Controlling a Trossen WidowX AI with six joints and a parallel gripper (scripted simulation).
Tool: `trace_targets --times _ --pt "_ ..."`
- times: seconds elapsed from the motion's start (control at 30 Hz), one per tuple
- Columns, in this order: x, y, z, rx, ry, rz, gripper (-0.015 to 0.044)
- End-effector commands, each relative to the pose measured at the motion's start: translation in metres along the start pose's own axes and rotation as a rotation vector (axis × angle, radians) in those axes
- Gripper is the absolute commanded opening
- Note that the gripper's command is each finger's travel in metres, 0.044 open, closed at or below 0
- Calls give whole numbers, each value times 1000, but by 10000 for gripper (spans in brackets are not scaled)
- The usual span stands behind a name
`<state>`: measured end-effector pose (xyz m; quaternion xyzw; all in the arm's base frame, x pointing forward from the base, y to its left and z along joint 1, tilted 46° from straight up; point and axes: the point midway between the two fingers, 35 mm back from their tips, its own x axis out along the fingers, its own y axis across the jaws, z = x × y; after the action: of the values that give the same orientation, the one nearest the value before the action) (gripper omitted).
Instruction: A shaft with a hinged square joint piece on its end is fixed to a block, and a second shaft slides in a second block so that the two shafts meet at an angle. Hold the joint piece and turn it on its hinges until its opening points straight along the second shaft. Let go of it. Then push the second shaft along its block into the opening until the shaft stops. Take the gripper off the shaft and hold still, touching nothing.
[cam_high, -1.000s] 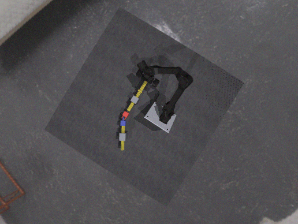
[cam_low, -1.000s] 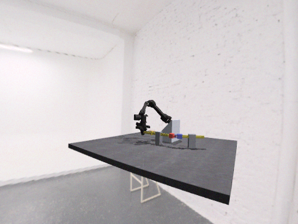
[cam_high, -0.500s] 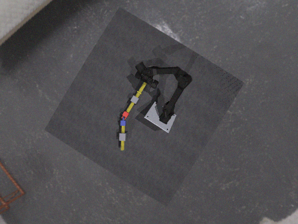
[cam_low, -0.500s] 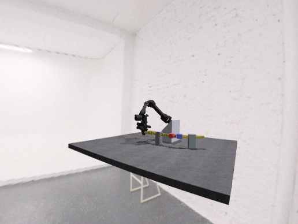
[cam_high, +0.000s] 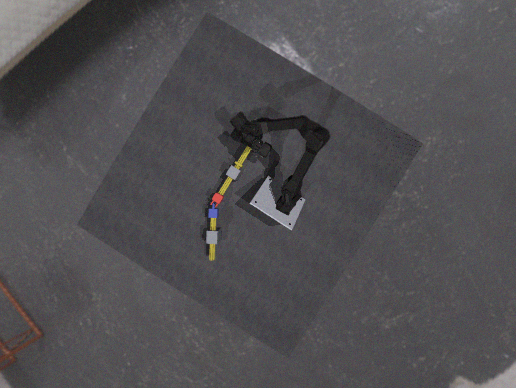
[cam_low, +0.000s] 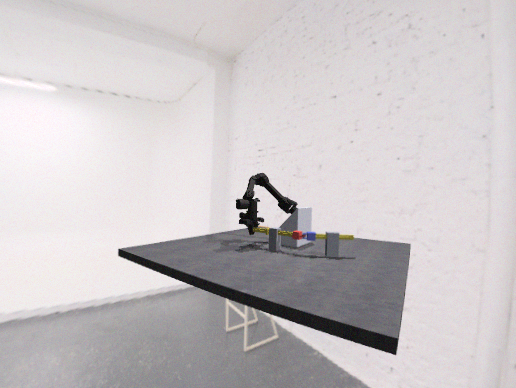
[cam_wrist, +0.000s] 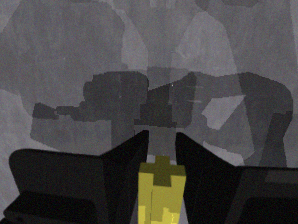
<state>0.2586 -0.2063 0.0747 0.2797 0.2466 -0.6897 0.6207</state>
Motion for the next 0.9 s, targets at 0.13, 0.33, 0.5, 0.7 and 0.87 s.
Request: trace_targets --times 0.13,0.33,0.5,0.7,0.87 --pt "0 0 -14 -1 3 1 0" --pt "0 0 -21 -1 3 1 0" --pt "0 0 -17 1 -1 -1 0" --pt "0 0 -17 1 -1 -1 0" --pt "0 0 -17 1 -1 -1 67"
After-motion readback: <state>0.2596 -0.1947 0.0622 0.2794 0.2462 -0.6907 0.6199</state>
